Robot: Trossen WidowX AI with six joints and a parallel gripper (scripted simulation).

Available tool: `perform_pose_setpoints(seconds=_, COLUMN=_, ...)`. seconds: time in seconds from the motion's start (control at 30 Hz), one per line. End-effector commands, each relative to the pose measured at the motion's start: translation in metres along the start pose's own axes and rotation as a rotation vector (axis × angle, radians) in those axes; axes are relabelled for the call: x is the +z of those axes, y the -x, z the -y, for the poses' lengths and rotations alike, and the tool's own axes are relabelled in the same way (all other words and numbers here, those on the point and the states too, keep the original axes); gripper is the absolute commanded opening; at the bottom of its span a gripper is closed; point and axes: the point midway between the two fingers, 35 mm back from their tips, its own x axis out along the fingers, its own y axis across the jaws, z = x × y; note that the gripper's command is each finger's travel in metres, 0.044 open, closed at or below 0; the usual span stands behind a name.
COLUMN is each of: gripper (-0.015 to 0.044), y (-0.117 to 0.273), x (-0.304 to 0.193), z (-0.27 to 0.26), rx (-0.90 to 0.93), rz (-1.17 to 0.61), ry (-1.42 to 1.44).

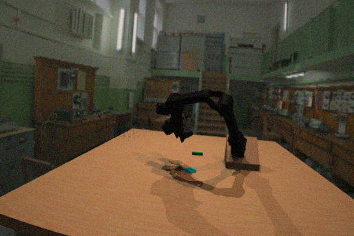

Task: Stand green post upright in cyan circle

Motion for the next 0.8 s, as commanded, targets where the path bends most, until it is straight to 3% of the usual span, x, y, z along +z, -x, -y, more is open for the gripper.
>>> perform_pose_setpoints(seconds=0.0, gripper=0.0233, y=-0.008, x=-0.016, z=0.009, rx=0.044, rz=0.013, ry=-0.062)
perform_pose_setpoints(seconds=0.77, gripper=0.0233, y=-0.048, x=-0.122, z=0.050, rx=0.279, rz=0.188, ry=-0.490)
